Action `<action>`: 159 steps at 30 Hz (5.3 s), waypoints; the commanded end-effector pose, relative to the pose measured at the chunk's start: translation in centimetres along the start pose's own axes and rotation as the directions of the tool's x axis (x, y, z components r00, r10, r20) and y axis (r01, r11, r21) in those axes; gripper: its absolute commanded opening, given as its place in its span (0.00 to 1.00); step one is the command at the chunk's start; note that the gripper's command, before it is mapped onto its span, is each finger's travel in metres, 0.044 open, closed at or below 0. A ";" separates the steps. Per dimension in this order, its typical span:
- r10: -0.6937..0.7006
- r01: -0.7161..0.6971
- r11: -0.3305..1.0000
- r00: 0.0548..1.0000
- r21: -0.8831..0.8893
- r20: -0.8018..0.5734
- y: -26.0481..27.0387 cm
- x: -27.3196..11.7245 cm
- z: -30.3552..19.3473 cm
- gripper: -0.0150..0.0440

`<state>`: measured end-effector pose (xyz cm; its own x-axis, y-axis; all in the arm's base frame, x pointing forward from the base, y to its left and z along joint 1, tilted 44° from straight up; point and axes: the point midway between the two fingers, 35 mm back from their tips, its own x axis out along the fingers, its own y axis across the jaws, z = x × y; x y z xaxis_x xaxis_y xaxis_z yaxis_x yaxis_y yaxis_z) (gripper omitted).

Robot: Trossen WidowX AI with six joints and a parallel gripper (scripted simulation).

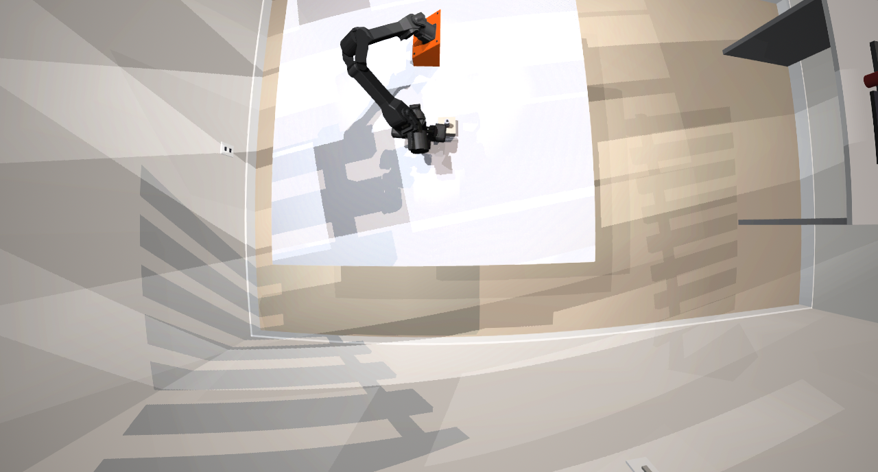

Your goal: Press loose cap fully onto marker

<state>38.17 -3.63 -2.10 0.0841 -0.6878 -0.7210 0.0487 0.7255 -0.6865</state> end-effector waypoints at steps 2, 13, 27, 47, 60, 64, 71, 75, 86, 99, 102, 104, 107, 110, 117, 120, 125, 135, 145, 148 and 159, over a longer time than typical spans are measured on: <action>-0.008 0.008 1.000 1.000 -0.006 -0.009 -0.2 1.3 -0.3 0.69; -0.009 0.009 1.000 1.000 -0.006 -0.009 -0.2 1.6 -0.3 0.51; -0.007 0.007 1.000 1.000 -0.006 -0.009 0.0 0.5 -0.2 0.25; -0.003 0.003 1.000 1.000 -0.006 -0.009 0.6 -4.8 -0.4 0.25; 0.009 -0.009 1.000 1.000 -0.009 -0.010 5.3 -7.1 -2.7 0.25; 0.009 -0.009 1.000 1.000 -0.009 -0.010 6.6 -7.8 -3.6 0.25; 0.004 -0.005 1.000 1.000 -0.008 -0.011 8.7 -8.9 -5.2 0.25; 0.002 -0.002 1.000 1.000 -0.007 -0.012 9.4 -9.3 -5.8 0.25; 0.001 -0.001 1.000 1.000 -0.007 -0.012 9.4 -8.4 -5.8 0.25; 0.001 -0.001 1.000 1.000 -0.007 -0.011 9.4 -6.3 -5.8 0.25; 0.001 -0.001 1.000 1.000 -0.007 -0.011 9.4 -5.8 -5.8 0.25; 0.001 -0.001 1.000 1.000 -0.007 -0.011 9.4 -5.5 -5.8 0.25; 0.001 -0.001 1.000 1.000 -0.007 -0.011 9.4 -5.0 -5.8 0.25; 0.000 0.000 1.000 1.000 -0.007 -0.011 9.4 -4.5 -5.8 0.25; -0.001 0.001 1.000 1.000 -0.007 -0.011 9.4 -3.5 -5.9 0.25; -0.001 0.001 1.000 1.000 -0.007 -0.011 9.3 -3.3 -5.9 0.25; -0.001 0.001 1.000 1.000 -0.007 -0.011 9.3 -3.3 -5.9 0.25; -0.001 0.001 1.000 1.000 -0.007 -0.011 9.3 -3.3 -5.9 0.25; -0.001 0.001 1.000 1.000 -0.007 -0.011 9.3 -3.3 -5.9 0.25; -0.001 0.001 1.000 1.000 -0.007 -0.011 9.3 -3.3 -5.9 0.25; -0.001 0.001 1.000 1.000 -0.007 -0.011 9.3 -3.3 -5.9 0.25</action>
<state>32.46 5.39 -6.66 0.0740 -0.6870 -0.7229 0.0454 0.7265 -0.6857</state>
